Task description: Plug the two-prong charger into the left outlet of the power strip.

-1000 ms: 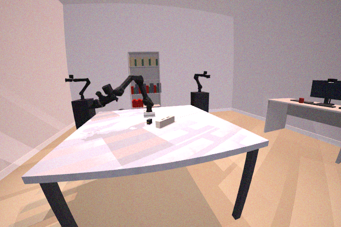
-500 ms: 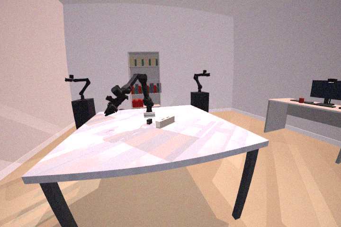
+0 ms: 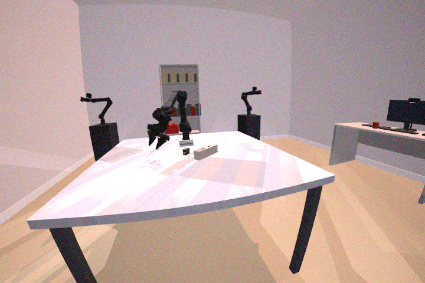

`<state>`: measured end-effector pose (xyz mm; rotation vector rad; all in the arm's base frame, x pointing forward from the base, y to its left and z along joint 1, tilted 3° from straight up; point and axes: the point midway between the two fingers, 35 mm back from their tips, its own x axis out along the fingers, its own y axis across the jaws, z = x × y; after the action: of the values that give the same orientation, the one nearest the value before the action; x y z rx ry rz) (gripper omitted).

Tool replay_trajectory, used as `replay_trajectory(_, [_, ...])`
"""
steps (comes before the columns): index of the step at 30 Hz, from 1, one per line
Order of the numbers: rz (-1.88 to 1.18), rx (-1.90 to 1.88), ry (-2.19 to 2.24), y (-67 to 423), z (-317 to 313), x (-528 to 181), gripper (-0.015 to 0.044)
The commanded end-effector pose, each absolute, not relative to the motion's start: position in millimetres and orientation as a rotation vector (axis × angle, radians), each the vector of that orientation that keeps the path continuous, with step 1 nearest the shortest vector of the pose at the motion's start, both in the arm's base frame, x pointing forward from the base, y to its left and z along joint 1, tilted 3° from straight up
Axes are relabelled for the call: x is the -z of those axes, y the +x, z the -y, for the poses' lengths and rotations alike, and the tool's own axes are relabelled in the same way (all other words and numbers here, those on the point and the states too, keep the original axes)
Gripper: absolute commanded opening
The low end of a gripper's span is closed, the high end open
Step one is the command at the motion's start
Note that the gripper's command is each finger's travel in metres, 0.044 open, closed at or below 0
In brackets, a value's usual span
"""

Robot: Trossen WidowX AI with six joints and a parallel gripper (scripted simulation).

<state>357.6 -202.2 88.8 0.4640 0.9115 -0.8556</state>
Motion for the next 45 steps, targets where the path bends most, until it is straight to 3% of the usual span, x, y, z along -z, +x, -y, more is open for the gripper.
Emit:
replay_trajectory(1, [-1.013, 0.77, 0.461, 347.7, 169.1, -81.8, 0.044])
replay_trajectory(24, [-1.54, 0.383, 0.476, 256.7, 15.0, -66.8, 0.044])
replay_trajectory(45, [-1.551, 0.376, 0.476, 256.4, 9.9, -48.1, 0.044])
